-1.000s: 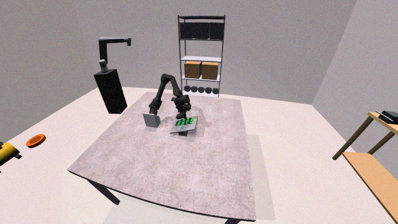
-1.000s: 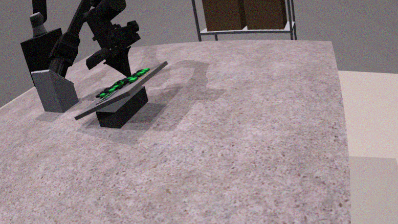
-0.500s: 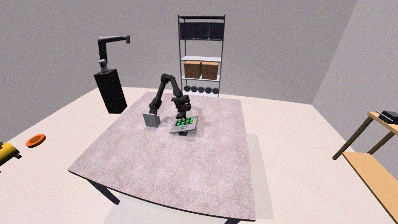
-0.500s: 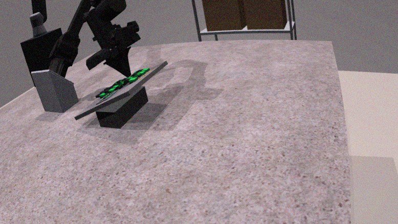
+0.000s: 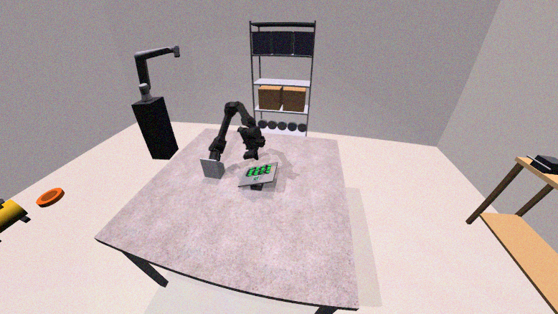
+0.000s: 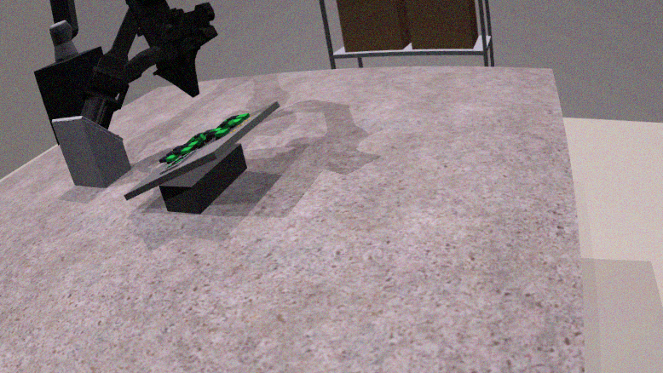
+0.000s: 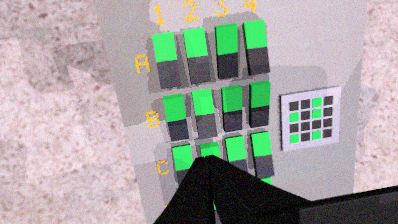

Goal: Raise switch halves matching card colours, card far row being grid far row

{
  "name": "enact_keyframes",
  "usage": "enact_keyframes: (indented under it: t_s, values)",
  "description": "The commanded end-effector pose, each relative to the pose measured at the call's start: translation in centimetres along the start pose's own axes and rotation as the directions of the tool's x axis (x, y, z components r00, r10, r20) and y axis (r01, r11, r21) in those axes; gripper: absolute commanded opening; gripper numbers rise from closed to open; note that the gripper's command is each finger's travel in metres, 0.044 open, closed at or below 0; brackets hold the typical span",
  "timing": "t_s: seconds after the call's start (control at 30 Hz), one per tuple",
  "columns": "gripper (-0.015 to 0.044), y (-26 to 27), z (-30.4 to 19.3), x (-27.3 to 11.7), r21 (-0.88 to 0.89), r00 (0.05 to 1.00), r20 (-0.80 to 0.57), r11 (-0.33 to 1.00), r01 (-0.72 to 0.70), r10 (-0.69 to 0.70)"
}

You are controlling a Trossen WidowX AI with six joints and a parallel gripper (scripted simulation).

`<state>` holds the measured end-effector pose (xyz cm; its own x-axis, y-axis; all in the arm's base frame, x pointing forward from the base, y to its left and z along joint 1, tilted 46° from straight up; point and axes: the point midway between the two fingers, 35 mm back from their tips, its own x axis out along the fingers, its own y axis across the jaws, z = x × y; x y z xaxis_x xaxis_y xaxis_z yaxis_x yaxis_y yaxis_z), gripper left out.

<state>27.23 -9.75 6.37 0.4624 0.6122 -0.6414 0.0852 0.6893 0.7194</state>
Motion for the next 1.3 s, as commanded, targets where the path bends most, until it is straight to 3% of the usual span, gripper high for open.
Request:
enact_keyframes:
  t_s: [0.0,0.23,0.37,1.27]
  values:
    - [0.0,-3.4,1.0,-0.3,0.003,1.0,0.002,1.0,0.009,-0.009]
    - [0.0,-4.9,1.3,0.0,0.002,1.0,0.0,1.0,0.009,-0.009]
    - [0.0,-4.9,1.4,3.2,0.002,1.0,-0.023,1.0,0.007,-0.007]
    - [0.0,-4.8,1.4,5.6,0.002,1.0,-0.022,1.0,0.007,-0.007]
